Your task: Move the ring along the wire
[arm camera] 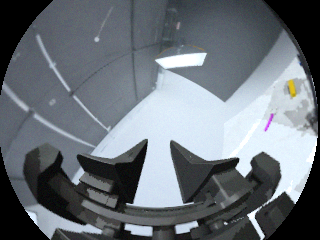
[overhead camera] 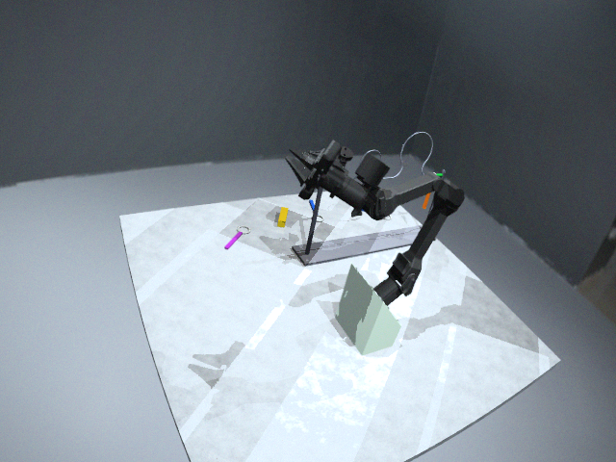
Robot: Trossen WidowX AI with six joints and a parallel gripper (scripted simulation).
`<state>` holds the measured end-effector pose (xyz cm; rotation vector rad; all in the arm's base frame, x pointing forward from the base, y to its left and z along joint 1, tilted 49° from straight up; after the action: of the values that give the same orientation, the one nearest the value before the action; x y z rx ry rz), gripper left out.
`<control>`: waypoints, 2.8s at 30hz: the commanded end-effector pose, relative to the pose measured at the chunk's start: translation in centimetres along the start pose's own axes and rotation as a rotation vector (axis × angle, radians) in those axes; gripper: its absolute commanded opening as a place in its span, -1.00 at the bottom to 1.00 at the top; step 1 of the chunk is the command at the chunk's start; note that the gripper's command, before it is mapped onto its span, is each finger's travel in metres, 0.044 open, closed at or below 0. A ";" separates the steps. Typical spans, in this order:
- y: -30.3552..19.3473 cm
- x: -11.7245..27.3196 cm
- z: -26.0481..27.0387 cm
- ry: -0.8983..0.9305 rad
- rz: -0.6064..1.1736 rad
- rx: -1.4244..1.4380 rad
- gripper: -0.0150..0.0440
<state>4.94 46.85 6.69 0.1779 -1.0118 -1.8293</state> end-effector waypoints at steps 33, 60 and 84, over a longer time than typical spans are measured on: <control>28.7 -2.3 -4.2 -0.078 -0.288 0.594 0.05; 47.7 8.4 -9.2 -0.320 -0.500 1.172 0.05; 58.9 24.8 -10.2 -0.725 -0.601 1.782 0.05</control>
<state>39.59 13.68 47.30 0.9669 -3.0088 -0.9190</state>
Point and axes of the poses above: the point midway between the two fingers, 35 mm back from their tips, its own x axis back along the fingers, its own z axis across the jaws, y = z × x, the point moved 1 cm from there along x, back along the fingers, and after that the axes turned 8 degrees about -x, right-handed, at the moved point
